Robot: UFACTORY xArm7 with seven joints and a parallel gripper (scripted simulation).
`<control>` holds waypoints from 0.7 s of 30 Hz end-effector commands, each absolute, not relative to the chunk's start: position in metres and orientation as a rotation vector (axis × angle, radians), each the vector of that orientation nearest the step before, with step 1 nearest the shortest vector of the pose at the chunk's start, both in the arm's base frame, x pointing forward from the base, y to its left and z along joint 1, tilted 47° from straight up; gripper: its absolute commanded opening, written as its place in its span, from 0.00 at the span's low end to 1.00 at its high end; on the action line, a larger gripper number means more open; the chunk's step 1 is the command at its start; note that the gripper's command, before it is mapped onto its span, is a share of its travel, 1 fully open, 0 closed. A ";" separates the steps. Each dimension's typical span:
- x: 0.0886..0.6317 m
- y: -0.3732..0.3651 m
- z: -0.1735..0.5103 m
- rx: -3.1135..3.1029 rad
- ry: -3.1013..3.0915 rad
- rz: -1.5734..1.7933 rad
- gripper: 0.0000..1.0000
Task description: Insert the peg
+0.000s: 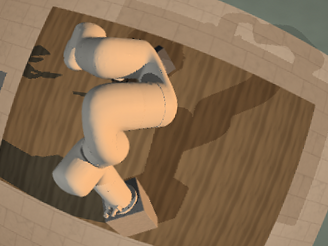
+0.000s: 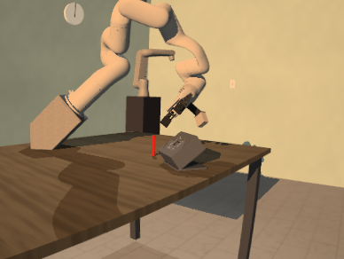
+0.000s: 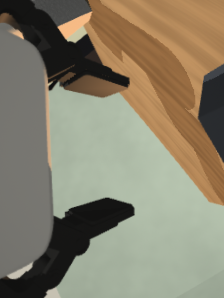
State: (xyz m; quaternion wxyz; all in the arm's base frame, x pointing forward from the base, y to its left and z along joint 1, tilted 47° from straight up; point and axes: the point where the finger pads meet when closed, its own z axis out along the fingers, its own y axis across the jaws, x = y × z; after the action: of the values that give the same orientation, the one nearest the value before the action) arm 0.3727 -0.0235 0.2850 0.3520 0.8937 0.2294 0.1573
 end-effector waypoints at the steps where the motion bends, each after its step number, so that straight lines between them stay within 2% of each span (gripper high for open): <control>1: 0.366 -0.041 0.261 2.423 0.599 0.408 1.00; 21: 0.329 -0.034 0.193 2.844 0.640 0.597 1.00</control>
State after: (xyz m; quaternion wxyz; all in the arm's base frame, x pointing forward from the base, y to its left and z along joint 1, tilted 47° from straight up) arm 0.3353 -0.0396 0.2020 0.1277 0.9510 0.2159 0.1808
